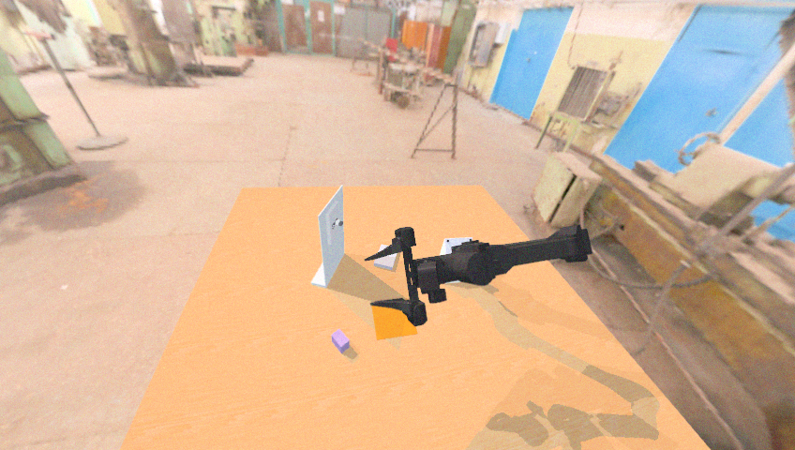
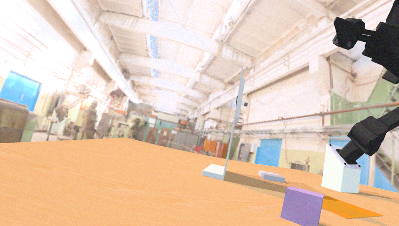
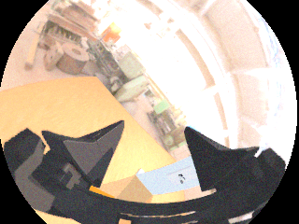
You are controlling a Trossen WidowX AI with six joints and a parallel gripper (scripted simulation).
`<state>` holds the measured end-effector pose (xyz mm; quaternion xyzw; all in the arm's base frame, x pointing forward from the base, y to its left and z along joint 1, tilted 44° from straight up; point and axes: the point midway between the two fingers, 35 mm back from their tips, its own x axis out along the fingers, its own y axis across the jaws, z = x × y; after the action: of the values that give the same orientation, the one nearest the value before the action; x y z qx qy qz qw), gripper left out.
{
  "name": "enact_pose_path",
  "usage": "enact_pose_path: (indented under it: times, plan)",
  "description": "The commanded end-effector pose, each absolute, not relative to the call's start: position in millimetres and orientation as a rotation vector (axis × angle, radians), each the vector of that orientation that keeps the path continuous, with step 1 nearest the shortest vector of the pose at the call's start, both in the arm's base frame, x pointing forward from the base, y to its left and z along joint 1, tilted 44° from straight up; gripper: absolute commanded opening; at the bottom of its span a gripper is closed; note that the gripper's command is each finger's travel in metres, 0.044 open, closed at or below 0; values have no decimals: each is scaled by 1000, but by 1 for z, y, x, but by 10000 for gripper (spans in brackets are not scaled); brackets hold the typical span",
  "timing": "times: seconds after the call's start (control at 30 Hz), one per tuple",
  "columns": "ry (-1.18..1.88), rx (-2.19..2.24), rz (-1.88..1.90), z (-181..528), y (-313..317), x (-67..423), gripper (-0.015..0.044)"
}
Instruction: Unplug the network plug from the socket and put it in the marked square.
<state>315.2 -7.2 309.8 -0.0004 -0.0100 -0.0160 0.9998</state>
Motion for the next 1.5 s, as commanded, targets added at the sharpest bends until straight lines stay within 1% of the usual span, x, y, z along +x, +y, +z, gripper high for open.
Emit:
enact_pose_path:
  times: [0.0,0.1,0.27,0.3,0.67,1.07,1.3,1.47]
  plan:
    - [-19,-3,-33,309,-7,315,374]
    - [2,-31,-56,299,-12,317,295]
    - [84,-139,-134,261,-28,320,164]
    - [103,-163,-149,253,-32,320,156]
    - [337,-430,-290,164,-68,305,156]
    - [634,-718,-373,80,-101,259,156]
    - [652,-734,-376,76,-102,255,156]
    - [651,-734,-376,76,-105,262,156]
